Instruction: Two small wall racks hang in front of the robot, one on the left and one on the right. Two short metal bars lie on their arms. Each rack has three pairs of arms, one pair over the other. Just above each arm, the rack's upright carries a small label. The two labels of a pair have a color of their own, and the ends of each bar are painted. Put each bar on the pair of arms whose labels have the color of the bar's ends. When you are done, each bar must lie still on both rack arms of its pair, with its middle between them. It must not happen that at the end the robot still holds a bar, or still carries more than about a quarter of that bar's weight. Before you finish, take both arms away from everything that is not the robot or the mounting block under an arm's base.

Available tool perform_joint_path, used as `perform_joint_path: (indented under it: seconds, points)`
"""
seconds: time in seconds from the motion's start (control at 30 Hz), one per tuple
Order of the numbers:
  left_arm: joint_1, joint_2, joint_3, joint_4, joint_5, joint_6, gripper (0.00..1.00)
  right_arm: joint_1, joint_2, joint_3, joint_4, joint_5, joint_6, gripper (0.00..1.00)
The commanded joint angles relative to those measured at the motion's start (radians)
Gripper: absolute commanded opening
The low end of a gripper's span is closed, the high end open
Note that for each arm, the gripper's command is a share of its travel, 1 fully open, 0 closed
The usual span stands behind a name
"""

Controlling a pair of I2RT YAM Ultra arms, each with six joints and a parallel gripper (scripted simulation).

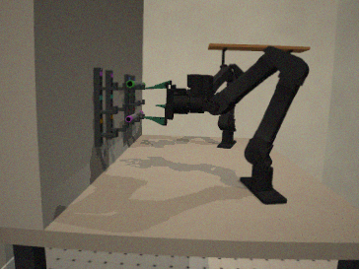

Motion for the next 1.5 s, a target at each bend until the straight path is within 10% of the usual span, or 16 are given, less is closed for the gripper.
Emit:
perform_joint_path:
  seconds: [0.0, 1.47]
  points:
    - [-0.009, 0.006, -0.01, 0.011, -0.006, -0.001, 1.0, -0.013, -0.028, 0.049, -0.031, -0.013, 0.0, 1.0]
    - [-0.009, 0.006, -0.01, 0.011, -0.006, -0.001, 1.0, -0.056, -0.012, 0.203, -0.171, -0.055, 0.001, 1.0]
